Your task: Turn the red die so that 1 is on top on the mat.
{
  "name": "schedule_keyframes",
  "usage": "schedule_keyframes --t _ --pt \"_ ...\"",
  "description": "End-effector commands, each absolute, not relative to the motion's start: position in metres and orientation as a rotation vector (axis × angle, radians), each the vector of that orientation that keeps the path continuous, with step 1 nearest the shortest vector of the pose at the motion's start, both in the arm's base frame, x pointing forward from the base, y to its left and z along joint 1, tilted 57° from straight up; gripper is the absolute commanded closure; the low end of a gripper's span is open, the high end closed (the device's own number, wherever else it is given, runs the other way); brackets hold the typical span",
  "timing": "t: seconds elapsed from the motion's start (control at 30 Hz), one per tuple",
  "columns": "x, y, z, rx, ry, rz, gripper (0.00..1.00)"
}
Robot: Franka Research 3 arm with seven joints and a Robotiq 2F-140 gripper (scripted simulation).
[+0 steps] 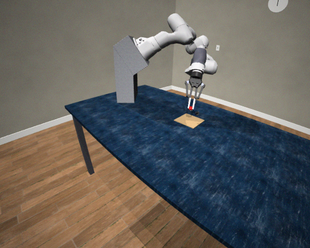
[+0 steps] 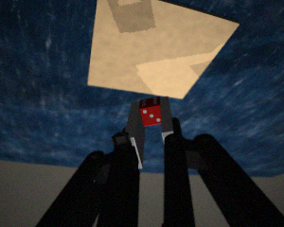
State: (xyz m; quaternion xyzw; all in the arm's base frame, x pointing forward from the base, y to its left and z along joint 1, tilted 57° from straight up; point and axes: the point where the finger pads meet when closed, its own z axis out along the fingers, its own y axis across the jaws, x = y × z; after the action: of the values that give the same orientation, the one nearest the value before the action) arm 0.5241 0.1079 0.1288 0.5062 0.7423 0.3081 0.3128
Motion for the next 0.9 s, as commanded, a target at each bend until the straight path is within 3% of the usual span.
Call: schedule_keyframes --t 0.0,0.87 --pt "0.5244 0.0867 0.1381 1.442 1.791 0.733 0.91" --pt "0.5204 0.0955 0.1385 1.467 1.54 0.469 0.91"
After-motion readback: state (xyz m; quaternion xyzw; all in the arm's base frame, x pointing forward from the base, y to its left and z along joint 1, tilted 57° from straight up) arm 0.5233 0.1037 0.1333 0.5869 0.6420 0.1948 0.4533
